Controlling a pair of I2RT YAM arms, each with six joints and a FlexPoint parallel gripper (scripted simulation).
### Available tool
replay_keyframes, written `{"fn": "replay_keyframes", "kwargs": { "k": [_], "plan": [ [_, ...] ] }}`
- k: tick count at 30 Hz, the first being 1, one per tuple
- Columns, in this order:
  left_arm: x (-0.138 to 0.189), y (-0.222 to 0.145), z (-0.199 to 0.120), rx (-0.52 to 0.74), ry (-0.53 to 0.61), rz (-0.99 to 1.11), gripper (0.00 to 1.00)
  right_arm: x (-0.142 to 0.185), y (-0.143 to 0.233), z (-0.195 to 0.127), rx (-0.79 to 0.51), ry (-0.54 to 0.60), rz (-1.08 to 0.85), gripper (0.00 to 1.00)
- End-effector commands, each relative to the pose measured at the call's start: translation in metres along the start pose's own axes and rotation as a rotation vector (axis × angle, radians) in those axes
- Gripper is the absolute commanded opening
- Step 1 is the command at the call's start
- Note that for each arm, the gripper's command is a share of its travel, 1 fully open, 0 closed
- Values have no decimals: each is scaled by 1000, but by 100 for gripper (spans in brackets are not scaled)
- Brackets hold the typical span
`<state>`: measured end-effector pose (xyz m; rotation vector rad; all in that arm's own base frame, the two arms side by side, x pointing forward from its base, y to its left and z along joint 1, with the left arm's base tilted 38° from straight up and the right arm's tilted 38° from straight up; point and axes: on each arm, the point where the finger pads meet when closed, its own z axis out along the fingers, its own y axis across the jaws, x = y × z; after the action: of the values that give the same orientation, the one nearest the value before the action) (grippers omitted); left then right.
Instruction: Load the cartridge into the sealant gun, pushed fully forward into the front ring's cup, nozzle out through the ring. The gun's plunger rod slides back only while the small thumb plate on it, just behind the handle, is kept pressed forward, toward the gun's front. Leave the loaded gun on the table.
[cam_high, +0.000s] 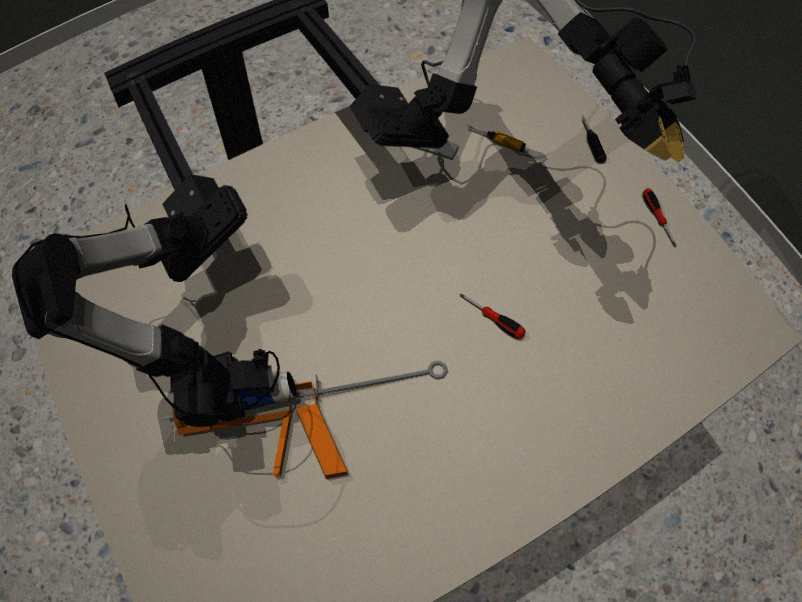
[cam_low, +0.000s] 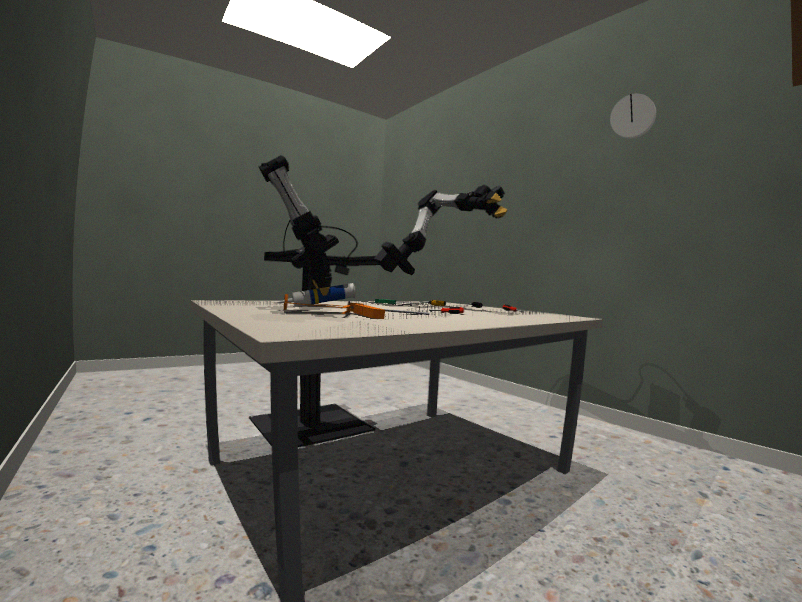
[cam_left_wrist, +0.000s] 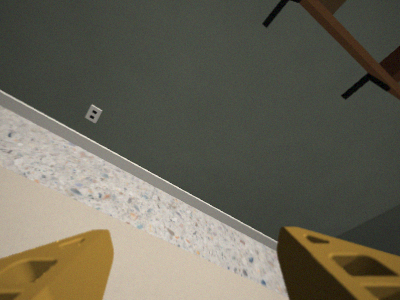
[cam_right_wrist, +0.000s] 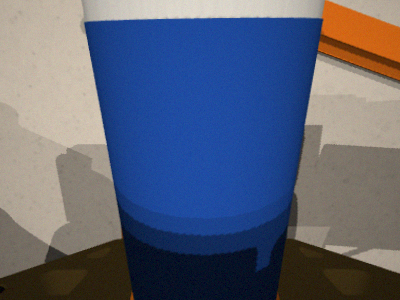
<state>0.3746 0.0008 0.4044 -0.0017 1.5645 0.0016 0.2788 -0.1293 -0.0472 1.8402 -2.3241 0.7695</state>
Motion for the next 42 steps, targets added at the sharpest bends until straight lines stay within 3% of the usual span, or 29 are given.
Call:
{"fn": "replay_keyframes", "kwargs": {
  "k": [1,27,42],
  "plan": [
    [6,-5,3,6,17,7,68,0,-7,-6,26,-27,-7,0],
    [6,-5,3,6,17,7,68,10,0,10,3,-22,-8,0],
    [6,-5,3,6,17,7,68,19,-9,-1,25,-27,0,0]
  ]
}}
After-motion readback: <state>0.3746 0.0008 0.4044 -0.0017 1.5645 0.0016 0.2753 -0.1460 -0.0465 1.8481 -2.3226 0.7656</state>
